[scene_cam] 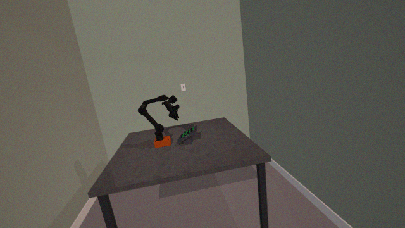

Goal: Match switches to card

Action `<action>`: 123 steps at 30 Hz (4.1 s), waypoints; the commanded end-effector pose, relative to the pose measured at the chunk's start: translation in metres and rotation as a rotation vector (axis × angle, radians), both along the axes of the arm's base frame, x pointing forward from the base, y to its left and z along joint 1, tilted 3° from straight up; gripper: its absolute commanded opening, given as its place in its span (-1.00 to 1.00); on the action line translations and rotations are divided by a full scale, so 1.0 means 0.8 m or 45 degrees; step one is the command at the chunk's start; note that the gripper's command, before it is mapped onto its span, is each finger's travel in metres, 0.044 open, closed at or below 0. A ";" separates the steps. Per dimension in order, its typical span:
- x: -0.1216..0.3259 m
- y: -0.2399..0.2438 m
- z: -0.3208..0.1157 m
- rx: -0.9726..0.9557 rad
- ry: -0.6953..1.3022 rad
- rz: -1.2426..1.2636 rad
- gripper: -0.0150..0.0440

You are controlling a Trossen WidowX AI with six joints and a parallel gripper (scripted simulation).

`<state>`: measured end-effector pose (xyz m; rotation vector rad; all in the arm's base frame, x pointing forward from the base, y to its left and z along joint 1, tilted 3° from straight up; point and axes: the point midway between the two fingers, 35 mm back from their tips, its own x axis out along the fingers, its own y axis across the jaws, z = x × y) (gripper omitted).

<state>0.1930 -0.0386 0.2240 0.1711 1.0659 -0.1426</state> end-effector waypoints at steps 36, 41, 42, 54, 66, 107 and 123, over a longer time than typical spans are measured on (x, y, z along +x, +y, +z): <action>0.146 0.071 -0.120 -0.015 -0.025 0.010 -0.49; 0.151 0.070 -0.129 -0.015 -0.025 0.010 -0.49; 0.151 0.070 -0.129 -0.015 -0.025 0.010 -0.49; 0.158 0.070 -0.142 -0.015 -0.026 0.010 -0.49; 0.160 0.070 -0.145 -0.015 -0.026 0.010 -0.49; 0.161 0.069 -0.148 -0.015 -0.026 0.010 -0.49; 0.162 0.069 -0.150 -0.015 -0.026 0.010 -0.49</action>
